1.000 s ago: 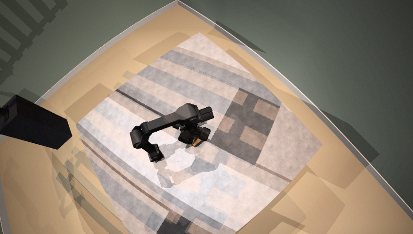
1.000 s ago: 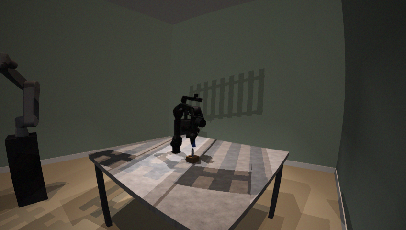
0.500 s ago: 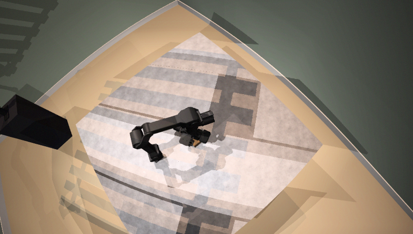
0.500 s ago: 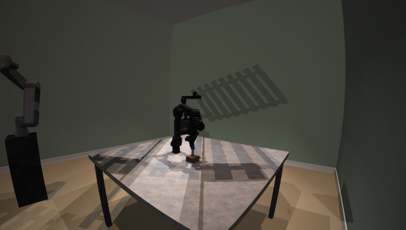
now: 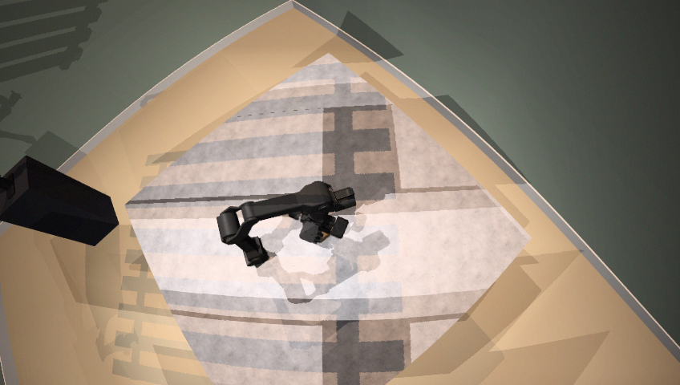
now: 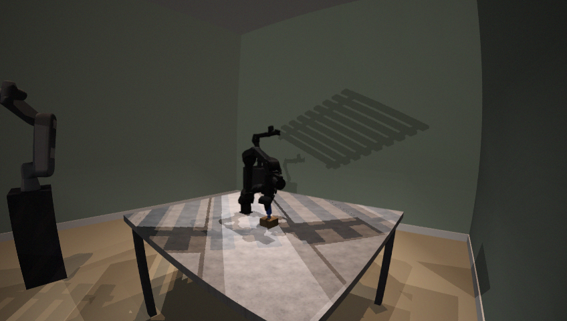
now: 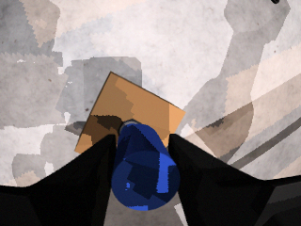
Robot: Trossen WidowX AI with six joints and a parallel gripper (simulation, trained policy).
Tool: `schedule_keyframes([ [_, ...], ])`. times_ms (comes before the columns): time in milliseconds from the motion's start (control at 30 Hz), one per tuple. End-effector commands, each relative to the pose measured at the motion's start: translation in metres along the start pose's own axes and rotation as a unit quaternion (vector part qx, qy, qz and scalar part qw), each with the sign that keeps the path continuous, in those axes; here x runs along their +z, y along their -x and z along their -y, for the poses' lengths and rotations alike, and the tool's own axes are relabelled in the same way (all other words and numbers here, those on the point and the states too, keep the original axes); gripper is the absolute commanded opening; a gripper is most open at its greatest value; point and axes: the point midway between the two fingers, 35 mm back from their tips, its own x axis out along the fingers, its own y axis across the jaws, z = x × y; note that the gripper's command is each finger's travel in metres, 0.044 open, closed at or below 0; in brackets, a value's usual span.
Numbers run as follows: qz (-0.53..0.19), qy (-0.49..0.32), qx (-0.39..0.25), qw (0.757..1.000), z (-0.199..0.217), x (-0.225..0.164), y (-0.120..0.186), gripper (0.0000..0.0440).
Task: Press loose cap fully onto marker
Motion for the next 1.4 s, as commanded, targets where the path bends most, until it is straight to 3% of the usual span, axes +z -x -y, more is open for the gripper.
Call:
schedule_keyframes([
  [0, 0.005, 0.011, -0.017, 1.000, 0.004, 0.001, -0.015, 0.0000],
  [267, 0.005, 0.019, -0.018, 1.000, 0.003, 0.000, -0.024, 0.0004],
  [333, 0.007, 0.019, -0.018, 1.000, 0.003, 0.000, -0.025, 0.0056],
  [433, 0.011, 0.021, -0.024, 0.999, 0.005, 0.003, -0.028, 0.0066],
  [1367, 0.012, 0.033, -0.017, 0.999, 0.002, 0.003, -0.033, 0.0096],
])
